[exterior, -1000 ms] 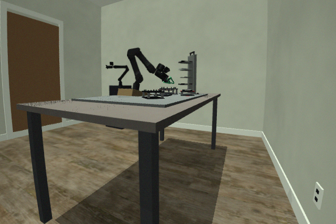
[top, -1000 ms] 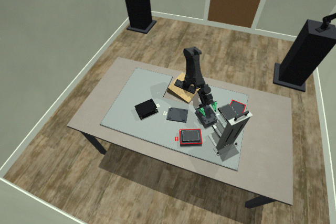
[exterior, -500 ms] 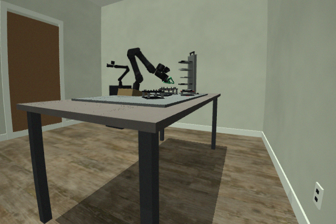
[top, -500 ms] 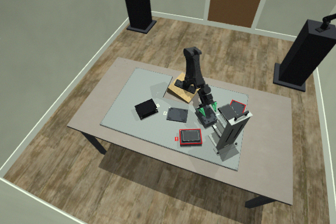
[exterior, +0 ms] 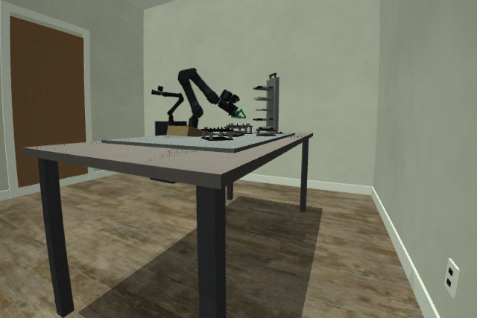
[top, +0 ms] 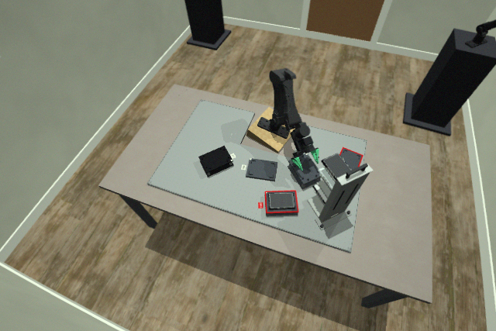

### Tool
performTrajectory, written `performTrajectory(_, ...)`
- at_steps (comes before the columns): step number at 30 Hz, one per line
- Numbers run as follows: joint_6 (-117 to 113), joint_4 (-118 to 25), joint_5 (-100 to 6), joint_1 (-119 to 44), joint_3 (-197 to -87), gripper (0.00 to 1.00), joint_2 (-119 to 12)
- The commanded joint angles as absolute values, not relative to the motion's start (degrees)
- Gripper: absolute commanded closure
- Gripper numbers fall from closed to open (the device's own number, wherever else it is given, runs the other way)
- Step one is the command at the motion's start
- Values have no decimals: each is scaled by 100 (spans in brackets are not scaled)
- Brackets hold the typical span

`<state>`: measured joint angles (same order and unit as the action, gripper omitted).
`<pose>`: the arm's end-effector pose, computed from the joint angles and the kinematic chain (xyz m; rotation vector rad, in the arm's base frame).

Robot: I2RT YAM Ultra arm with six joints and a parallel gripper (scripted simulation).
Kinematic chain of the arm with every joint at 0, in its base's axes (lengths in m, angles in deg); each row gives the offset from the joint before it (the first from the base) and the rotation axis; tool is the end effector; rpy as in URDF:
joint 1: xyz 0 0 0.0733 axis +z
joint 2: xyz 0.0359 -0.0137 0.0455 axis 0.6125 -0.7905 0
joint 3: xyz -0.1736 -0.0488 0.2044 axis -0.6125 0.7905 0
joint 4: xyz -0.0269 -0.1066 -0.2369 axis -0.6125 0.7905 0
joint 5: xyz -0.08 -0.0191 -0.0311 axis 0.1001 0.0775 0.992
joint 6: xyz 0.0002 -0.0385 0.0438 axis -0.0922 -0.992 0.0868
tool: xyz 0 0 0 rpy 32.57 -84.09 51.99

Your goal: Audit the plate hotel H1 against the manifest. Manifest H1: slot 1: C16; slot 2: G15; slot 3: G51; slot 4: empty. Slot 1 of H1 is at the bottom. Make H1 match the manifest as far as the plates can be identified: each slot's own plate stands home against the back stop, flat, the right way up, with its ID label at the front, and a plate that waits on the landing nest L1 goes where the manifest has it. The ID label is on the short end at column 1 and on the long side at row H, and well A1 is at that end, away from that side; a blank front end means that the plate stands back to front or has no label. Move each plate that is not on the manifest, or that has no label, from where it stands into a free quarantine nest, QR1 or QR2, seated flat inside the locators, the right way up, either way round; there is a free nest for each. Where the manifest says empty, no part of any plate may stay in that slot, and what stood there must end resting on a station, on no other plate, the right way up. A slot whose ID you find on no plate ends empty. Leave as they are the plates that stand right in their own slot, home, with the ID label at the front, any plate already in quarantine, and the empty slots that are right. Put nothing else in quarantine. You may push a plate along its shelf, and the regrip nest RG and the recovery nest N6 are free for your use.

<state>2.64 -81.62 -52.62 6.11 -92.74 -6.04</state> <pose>0.1497 0.1514 0.2030 -0.7229 1.8188 0.6672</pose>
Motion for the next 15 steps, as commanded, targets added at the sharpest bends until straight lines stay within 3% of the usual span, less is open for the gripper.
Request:
performTrajectory(1, 263, -8044, -5290, 553, -9158, 0, -327)
performTrajectory(15, 217, -7482, -5354, 485, -9261, 0, 385)
